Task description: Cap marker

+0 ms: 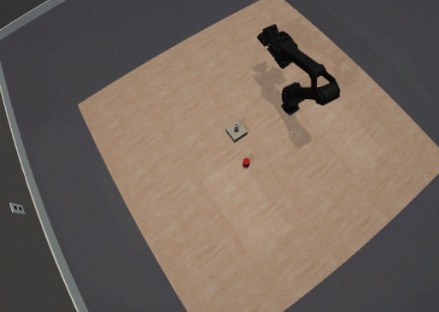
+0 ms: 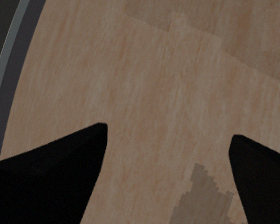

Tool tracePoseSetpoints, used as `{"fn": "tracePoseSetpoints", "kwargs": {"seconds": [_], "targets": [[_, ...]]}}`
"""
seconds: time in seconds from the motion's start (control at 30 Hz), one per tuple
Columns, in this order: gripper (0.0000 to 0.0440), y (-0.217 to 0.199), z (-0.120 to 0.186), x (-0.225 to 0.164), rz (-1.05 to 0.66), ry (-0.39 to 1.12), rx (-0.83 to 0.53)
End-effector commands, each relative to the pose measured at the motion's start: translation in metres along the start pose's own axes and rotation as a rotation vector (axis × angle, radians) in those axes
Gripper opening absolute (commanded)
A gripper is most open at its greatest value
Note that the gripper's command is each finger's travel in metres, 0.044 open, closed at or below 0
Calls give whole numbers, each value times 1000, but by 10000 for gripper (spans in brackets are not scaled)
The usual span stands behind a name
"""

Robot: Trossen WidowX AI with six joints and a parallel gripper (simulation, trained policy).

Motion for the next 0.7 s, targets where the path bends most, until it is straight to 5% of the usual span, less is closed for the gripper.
{"fn": "tracePoseSetpoints", "kwargs": {"seconds": [0.0, 0.67], "targets": [[285, 6, -1, -4, 3, 22, -4], [309, 52, 6, -20, 12, 95, 26]]}}
Point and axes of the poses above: the point midway between the two fingers, 35 mm back from their tips, its own z axis back along the fingers, its own y axis across the jaws, x = y × z, the point moved 1 cm from there along z, back along the fingers, and after that the axes turned 8 degrees about z, right-handed, at the moved point
